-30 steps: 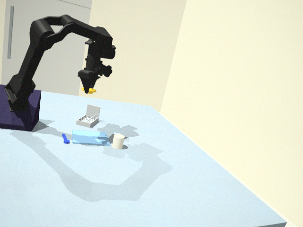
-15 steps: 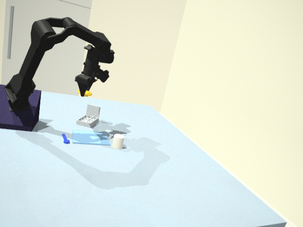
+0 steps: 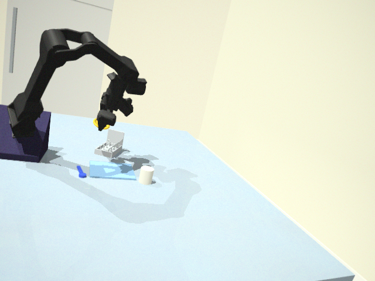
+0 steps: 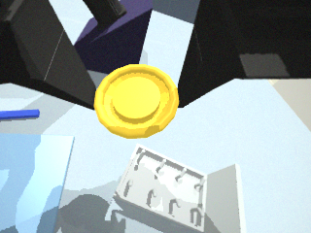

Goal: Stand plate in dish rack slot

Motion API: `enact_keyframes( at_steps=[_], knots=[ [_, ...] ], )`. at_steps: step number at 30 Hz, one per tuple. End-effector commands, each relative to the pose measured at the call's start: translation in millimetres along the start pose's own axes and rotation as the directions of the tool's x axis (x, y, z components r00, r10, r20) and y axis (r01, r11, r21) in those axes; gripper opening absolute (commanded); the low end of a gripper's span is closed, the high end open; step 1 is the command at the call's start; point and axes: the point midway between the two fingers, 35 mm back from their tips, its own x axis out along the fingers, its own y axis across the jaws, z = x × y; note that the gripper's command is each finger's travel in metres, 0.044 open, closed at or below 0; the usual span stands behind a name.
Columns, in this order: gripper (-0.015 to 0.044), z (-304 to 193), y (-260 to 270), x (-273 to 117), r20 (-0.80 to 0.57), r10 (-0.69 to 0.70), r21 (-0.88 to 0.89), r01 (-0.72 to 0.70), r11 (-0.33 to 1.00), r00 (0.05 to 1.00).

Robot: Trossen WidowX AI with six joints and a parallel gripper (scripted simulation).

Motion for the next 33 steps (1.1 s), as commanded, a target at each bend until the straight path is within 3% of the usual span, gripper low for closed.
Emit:
enact_keyframes(
  at_steps=[1,20,33],
  knots=[
    [0.0000,-1,-1,9,-0.023,0.064,-0.066,-0.065,0.996,0.998],
    [0.0000,7,-3,45,-0.052,0.389,-0.397,-0.376,0.837,0.920],
    [0.0000,12,-7,61,0.002,0.584,-0.616,-0.459,0.640,0.812]
  ],
)
